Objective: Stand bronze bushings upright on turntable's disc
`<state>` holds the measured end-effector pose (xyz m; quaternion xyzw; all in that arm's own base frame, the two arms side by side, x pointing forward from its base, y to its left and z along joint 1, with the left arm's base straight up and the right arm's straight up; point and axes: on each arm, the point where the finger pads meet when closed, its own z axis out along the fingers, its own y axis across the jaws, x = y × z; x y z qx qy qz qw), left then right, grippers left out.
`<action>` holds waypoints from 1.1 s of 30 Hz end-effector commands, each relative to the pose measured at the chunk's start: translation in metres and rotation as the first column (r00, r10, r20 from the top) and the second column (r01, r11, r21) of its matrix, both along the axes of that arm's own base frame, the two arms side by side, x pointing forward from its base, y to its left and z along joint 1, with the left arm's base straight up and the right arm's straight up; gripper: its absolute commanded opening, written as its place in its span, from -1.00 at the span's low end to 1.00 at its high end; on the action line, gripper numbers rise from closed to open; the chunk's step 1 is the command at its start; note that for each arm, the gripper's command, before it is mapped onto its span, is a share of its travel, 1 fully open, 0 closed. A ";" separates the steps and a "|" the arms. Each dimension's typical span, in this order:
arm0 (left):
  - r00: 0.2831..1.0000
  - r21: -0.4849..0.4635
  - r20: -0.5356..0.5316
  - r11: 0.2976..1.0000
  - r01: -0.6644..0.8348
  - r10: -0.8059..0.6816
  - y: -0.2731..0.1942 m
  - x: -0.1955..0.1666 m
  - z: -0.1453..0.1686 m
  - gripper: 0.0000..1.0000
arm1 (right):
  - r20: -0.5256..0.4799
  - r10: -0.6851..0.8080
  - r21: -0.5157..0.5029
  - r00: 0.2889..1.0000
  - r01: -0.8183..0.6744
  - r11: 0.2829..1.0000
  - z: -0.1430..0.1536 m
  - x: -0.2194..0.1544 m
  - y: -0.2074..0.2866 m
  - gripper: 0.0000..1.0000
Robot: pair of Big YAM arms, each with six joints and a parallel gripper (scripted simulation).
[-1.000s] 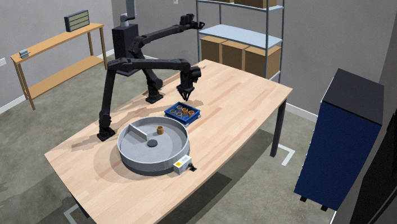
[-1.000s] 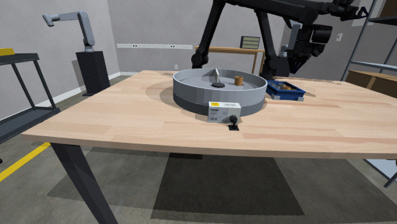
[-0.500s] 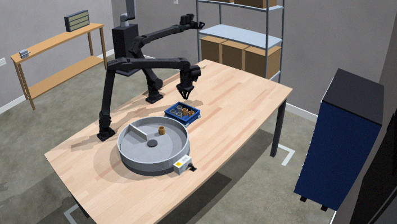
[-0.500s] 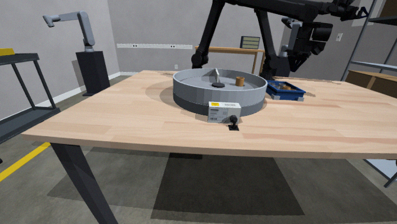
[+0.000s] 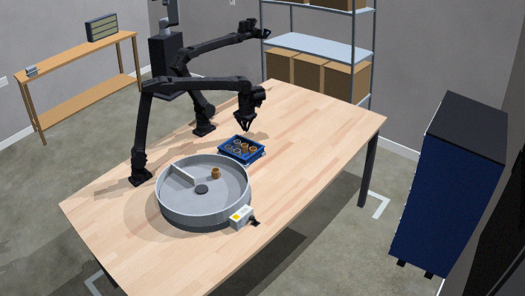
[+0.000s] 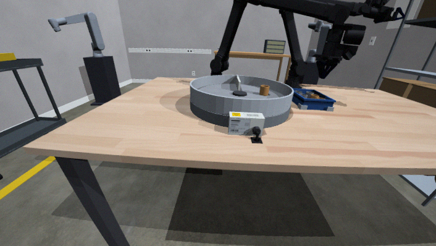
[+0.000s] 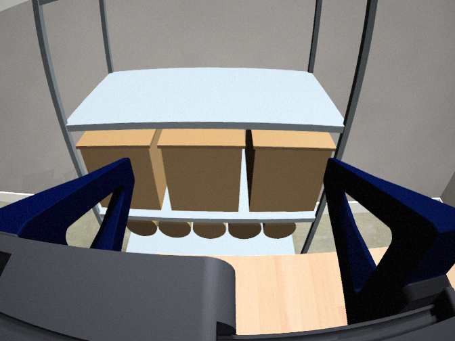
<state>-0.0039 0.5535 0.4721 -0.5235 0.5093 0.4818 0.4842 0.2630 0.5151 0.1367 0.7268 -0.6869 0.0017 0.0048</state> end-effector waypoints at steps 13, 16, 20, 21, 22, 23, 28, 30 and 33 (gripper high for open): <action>1.000 0.067 -0.017 0.998 -0.004 0.005 -0.009 -0.005 0.028 1.00 | 0.007 -0.005 0.011 1.000 0.005 1.000 -0.009 0.005 0.007 -0.71; 1.000 0.067 -0.017 0.998 -0.004 0.005 -0.009 -0.005 0.028 1.00 | 0.007 -0.005 0.012 1.000 0.005 1.000 -0.018 0.004 0.006 -0.71; 1.000 0.067 -0.017 0.998 -0.004 0.005 -0.009 -0.005 0.028 1.00 | 0.005 -0.005 0.007 1.000 0.005 1.000 -0.040 0.004 0.006 -0.71; 1.000 0.067 -0.017 0.998 -0.004 0.005 -0.009 -0.005 0.028 1.00 | 0.005 -0.005 0.007 1.000 0.005 1.000 -0.045 0.004 0.005 -0.71; 1.000 0.067 -0.017 0.998 -0.004 0.005 -0.009 -0.005 0.028 1.00 | 0.005 -0.005 0.007 1.000 0.005 1.000 -0.050 0.004 0.005 -0.71; 1.000 0.067 -0.017 0.998 -0.004 0.005 -0.009 -0.005 0.028 1.00 | 0.005 -0.005 0.007 1.000 0.005 1.000 -0.055 0.004 0.005 -0.71; 1.000 0.067 -0.017 0.998 -0.004 0.005 -0.009 -0.005 0.028 1.00 | 0.018 -0.005 0.033 1.000 0.005 0.999 -0.057 0.004 0.007 -0.71; 1.000 0.067 -0.017 0.998 -0.004 0.005 -0.009 -0.005 0.028 1.00 | 0.018 -0.005 0.033 1.000 0.005 0.999 -0.057 0.004 0.007 -0.71; 1.000 0.067 -0.017 0.998 -0.004 0.005 -0.009 -0.005 0.028 1.00 | 0.051 -0.008 0.098 0.999 0.003 0.995 -0.031 0.014 0.026 -0.71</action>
